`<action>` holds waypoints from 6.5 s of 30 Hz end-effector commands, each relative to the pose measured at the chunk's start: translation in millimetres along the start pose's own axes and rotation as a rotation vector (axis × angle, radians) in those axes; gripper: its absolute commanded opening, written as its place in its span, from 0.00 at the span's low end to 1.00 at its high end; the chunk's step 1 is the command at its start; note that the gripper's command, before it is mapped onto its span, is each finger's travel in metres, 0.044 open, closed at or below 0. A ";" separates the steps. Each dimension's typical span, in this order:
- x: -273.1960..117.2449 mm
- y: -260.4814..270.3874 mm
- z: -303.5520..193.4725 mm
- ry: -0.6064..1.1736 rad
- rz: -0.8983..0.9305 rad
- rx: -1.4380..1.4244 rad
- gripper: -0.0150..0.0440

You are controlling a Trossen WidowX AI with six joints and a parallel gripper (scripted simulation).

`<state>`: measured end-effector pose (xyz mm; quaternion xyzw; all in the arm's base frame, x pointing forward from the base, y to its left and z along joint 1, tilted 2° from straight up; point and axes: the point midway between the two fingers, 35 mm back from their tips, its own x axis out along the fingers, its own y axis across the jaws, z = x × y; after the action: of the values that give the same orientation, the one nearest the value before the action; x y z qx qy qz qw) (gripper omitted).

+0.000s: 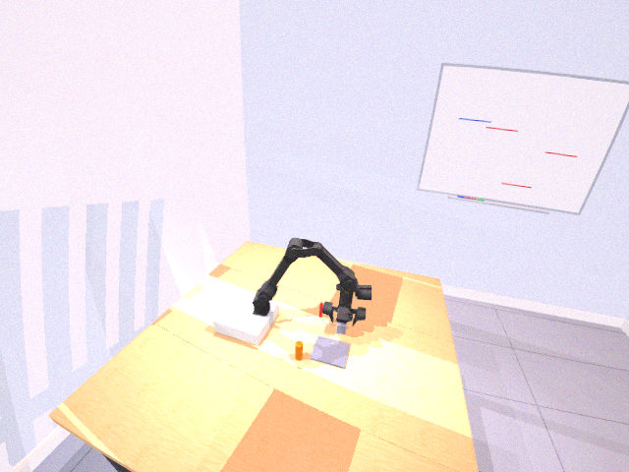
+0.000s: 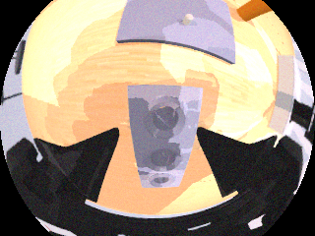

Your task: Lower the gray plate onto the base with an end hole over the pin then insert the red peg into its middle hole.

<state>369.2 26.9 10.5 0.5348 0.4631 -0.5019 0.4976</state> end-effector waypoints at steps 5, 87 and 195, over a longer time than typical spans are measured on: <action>3.8 -1.9 -0.4 0.003 -0.007 0.003 0.69; -94.1 -8.1 76.7 -0.003 -0.009 0.237 0.25; -15.4 -41.4 150.6 -0.015 -0.001 0.524 1.00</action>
<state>315.6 -120.1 22.6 0.6415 0.3137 -0.6088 0.3455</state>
